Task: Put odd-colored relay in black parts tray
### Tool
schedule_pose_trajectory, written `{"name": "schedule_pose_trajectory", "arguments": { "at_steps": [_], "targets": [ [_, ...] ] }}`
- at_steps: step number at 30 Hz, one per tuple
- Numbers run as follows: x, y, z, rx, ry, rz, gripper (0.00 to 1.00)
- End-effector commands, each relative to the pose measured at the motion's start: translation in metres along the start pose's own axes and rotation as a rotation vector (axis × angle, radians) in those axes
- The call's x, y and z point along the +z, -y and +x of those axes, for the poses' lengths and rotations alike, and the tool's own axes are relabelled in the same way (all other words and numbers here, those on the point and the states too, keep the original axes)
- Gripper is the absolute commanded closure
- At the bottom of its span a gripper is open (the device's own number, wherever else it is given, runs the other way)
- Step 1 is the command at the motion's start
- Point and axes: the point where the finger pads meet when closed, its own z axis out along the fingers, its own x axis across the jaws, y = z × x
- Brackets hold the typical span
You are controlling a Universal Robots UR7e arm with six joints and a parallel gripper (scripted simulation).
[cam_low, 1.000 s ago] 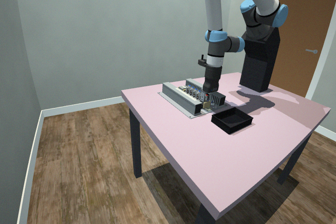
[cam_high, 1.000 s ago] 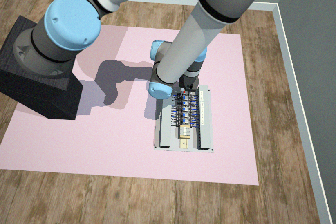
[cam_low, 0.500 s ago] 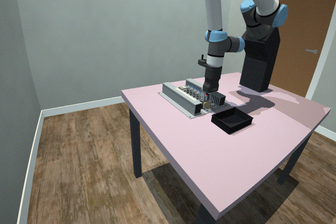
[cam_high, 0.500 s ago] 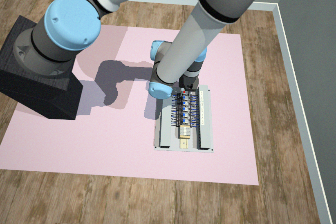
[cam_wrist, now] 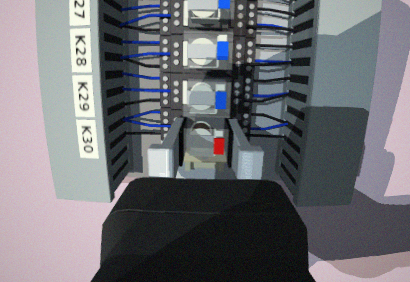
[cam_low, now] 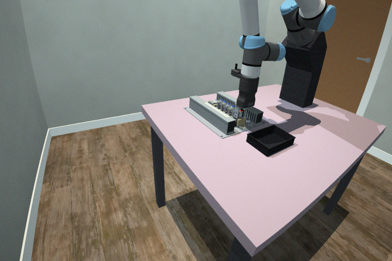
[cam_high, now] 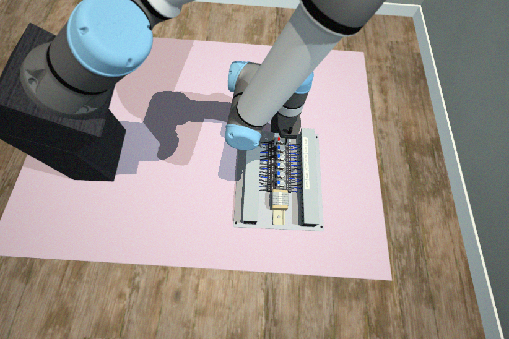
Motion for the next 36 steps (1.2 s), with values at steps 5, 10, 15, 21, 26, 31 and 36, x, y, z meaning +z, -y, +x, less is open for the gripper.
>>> {"name": "schedule_pose_trajectory", "arguments": {
  "at_steps": [5,10,15,21,26,31,36],
  "targets": [
    [-0.0004,-0.0001,-0.0004,0.000,0.001,0.000,1.00],
    [-0.0004,-0.0001,-0.0004,0.000,0.001,0.000,1.00],
    [-0.0004,-0.0001,-0.0004,0.000,0.001,0.000,1.00],
    [-0.0003,-0.0001,-0.0006,0.000,-0.005,0.000,1.00],
    [-0.0003,-0.0001,-0.0009,0.000,-0.014,0.000,1.00],
    [-0.0005,-0.0001,-0.0012,0.000,-0.026,0.000,1.00],
    [-0.0004,-0.0001,-0.0011,0.000,-0.024,0.000,1.00]
  ]
}}
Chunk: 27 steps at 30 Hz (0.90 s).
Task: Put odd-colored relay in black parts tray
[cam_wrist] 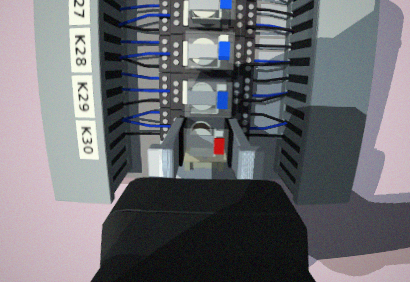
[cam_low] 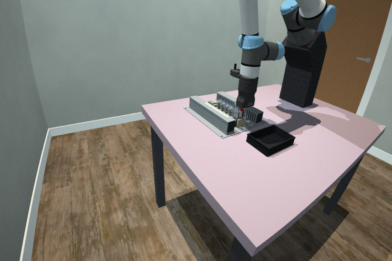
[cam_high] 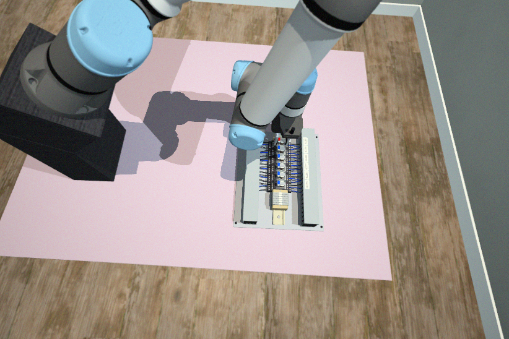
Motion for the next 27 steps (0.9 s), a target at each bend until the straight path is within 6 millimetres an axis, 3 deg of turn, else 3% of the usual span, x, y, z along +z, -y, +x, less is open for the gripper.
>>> {"name": "schedule_pose_trajectory", "arguments": {
  "at_steps": [1,27],
  "targets": [
    [-0.0003,-0.0001,-0.0004,0.000,0.003,0.000,1.00],
    [-0.0005,-0.0001,0.0009,0.000,0.055,0.000,1.00]
  ]
}}
